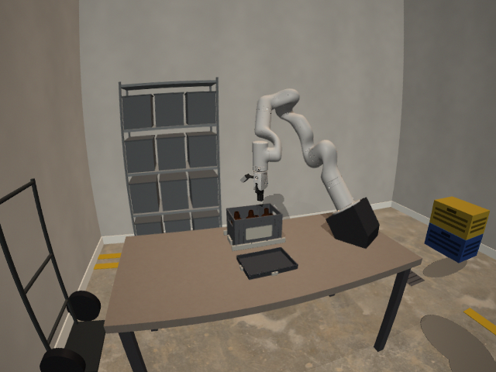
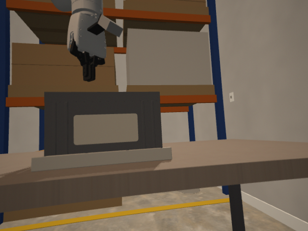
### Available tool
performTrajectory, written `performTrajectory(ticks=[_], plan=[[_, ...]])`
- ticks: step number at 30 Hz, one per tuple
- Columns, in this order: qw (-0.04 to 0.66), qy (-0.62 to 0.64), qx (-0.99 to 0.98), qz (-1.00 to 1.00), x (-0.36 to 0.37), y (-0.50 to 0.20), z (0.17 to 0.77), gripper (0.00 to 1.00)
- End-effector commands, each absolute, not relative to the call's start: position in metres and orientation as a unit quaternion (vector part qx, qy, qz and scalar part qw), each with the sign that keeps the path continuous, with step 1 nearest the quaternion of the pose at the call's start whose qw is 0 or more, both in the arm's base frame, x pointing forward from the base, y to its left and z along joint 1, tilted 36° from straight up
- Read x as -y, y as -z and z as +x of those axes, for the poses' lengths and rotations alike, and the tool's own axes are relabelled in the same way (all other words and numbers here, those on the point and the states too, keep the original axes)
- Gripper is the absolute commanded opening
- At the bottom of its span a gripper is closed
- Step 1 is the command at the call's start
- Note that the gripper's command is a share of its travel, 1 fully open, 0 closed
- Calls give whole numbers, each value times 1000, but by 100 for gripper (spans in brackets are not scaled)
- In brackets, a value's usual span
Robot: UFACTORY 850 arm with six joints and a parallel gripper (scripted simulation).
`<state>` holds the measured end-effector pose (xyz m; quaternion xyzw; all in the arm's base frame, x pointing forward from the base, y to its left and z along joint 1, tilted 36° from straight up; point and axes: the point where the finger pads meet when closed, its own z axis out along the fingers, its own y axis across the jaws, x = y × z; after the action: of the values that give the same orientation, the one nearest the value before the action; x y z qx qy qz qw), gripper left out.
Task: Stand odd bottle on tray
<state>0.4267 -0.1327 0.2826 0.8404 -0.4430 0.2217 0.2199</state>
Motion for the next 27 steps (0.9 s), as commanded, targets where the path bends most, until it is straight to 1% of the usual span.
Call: performTrajectory(ticks=[1, 9, 10, 27], plan=[[218, -224, 442, 841, 140, -279, 386, 0], [217, -224, 442, 841, 141, -278, 380, 0], [217, -224, 442, 841, 141, -278, 380, 65], [217, -224, 442, 841, 141, -278, 380, 65]])
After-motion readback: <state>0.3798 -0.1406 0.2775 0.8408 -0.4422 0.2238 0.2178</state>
